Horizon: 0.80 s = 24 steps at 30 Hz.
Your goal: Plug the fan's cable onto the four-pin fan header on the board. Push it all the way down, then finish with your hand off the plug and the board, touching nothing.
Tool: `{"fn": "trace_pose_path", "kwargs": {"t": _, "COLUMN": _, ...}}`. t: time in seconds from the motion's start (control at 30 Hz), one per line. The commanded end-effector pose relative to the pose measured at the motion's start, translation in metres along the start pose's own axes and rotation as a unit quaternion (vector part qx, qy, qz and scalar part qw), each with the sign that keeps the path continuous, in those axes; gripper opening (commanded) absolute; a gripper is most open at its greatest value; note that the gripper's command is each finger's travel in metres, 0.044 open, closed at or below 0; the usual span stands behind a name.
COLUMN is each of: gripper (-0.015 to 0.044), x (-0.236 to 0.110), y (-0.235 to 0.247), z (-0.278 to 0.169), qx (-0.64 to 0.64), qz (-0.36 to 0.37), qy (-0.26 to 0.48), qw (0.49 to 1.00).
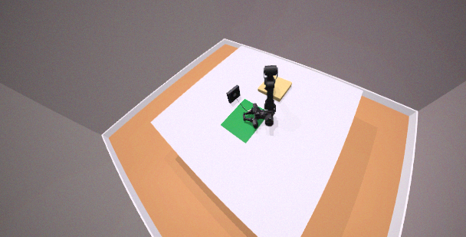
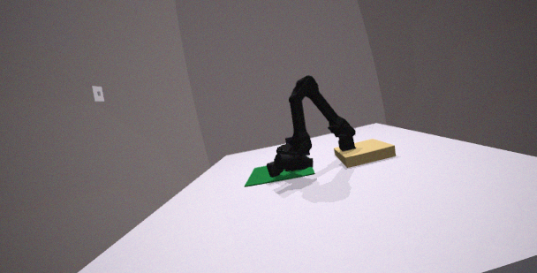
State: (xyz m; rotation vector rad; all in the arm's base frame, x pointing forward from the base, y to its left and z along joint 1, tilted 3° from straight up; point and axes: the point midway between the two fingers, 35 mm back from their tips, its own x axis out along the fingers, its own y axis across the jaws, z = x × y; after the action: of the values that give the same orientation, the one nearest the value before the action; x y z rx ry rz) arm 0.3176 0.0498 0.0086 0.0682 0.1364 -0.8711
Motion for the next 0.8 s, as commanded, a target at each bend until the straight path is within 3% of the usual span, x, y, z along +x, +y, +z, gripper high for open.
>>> {"fn": "trace_pose_path", "kwargs": {"t": 0.0, "gripper": 0.0205, "x": 0.000, "y": 0.000, "z": 0.000, "qx": 0.000, "qz": 0.000, "qy": 0.000, "qw": 1.000}}
{"fn": "trace_pose_path", "kwargs": {"t": 0.77, "gripper": 0.0205, "x": -0.018, "y": 0.005, "z": -0.010, "qx": -0.001, "qz": 0.012, "qy": 0.020, "qw": 1.000}}
